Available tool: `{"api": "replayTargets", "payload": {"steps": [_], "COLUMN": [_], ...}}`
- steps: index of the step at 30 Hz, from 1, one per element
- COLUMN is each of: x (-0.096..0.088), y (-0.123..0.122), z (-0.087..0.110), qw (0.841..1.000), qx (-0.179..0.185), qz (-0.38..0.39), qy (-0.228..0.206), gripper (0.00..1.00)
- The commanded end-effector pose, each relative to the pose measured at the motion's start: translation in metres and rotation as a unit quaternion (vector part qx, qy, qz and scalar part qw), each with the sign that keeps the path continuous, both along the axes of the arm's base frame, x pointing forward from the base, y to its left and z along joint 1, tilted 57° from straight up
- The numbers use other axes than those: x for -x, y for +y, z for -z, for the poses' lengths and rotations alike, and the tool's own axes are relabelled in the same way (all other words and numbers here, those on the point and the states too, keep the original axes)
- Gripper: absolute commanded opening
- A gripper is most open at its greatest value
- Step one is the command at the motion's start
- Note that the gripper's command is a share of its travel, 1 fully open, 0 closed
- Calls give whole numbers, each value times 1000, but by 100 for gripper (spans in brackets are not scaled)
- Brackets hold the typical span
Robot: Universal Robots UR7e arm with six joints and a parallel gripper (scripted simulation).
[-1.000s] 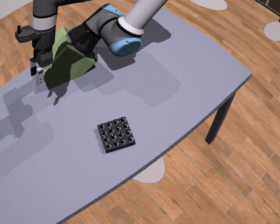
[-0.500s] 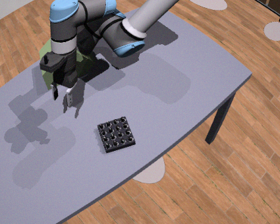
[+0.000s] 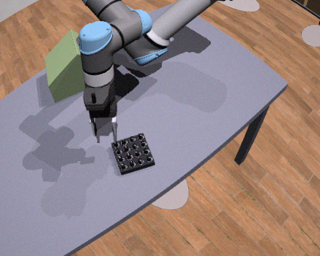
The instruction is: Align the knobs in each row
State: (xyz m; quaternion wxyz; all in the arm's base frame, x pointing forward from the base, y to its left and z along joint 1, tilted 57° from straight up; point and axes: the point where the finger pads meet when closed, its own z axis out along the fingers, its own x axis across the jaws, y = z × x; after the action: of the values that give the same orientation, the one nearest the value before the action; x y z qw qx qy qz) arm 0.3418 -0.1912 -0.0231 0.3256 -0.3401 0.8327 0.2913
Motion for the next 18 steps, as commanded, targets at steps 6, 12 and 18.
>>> {"api": "replayTargets", "payload": {"steps": [6,12,18], "x": [-38,-45,-49], "y": [47,58,65], "z": [-14,-17,-19], "qw": [994,991,989], "qx": [6,6,7], "qz": [-73,-88,-98], "qy": [-82,-100,-111], "gripper": [100,100,100]}}
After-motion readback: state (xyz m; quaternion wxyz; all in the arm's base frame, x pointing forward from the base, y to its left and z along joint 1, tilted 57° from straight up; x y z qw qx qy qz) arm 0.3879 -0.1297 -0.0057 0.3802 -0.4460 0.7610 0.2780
